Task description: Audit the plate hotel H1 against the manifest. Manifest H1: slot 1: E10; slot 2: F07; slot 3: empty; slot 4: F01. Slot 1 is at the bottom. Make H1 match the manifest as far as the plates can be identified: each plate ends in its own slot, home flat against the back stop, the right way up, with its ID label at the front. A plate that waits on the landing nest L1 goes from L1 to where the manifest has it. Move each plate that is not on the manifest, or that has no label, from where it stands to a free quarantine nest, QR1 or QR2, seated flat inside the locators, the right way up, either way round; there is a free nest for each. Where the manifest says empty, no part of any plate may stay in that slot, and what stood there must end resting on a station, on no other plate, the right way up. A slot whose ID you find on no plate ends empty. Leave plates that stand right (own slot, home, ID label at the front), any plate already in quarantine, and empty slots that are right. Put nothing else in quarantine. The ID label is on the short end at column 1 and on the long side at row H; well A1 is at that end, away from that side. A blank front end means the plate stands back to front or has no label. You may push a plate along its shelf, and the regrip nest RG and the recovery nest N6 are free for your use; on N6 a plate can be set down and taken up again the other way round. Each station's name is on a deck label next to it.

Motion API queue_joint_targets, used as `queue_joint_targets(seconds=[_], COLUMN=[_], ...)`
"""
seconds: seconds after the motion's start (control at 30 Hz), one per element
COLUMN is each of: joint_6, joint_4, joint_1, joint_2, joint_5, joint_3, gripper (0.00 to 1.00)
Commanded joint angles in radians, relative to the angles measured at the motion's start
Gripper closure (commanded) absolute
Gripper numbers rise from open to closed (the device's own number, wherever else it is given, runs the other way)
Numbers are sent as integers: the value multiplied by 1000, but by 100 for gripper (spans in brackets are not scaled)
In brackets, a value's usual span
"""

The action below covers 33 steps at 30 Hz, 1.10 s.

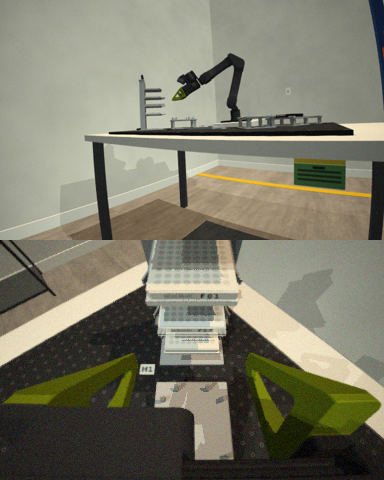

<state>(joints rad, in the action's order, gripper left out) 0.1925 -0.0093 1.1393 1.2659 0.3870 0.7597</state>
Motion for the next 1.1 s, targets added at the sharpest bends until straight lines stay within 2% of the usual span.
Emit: queue_joint_targets(seconds=[0.0,0.53,1.07], joint_6=[4,29,27], joint_4=[-7,-50,62], joint_1=[9,54,50], joint_2=[-22,-114,-79], joint_5=[9,48,44], joint_3=[-4,-63,-139], gripper=[0,0,0])
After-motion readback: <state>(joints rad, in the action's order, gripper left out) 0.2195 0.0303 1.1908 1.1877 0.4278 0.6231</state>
